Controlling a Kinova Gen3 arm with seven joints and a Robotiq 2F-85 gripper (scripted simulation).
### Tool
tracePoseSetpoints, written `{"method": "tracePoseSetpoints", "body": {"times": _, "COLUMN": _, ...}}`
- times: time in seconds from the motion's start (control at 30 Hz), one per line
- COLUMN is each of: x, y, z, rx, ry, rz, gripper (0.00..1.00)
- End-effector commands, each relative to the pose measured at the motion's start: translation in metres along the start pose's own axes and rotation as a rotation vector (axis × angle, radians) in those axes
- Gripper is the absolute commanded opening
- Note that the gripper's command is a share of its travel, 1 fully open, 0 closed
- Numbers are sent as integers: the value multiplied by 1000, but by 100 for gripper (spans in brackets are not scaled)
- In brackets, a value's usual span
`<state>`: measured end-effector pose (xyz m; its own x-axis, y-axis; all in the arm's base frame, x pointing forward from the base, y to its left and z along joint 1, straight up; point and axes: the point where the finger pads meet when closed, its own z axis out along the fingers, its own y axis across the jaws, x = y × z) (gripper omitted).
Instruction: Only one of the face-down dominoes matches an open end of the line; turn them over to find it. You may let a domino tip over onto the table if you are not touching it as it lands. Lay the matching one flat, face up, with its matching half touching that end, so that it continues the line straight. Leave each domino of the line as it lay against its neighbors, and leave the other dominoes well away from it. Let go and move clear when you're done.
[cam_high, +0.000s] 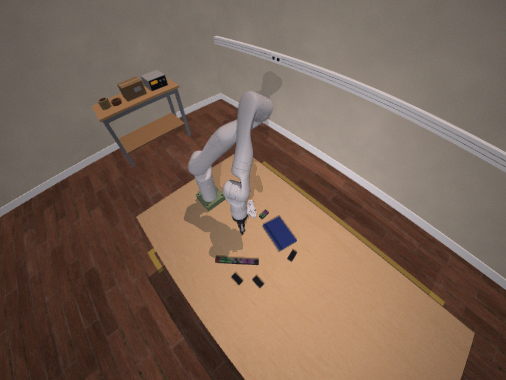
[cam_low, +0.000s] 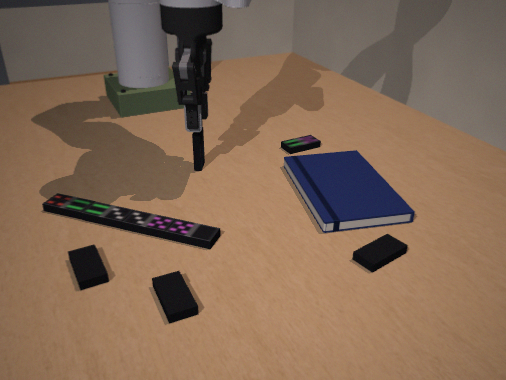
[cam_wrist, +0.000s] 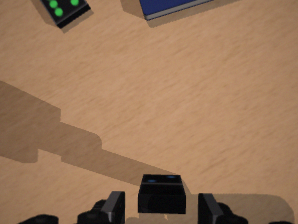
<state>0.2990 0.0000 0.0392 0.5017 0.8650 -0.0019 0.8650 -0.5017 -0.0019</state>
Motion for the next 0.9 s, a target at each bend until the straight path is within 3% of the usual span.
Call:
{"method": "tracePoseSetpoints", "body": {"times": 0.0, "x": 0, "y": 0, "z": 0, "rx": -1, "ry": 1, "rz": 0, "gripper": 49}}
{"method": "tracePoseSetpoints", "body": {"times": 0.87, "x": 0, "y": 0, "z": 7, "rx": -1, "ry": 1, "rz": 0, "gripper": 49}}
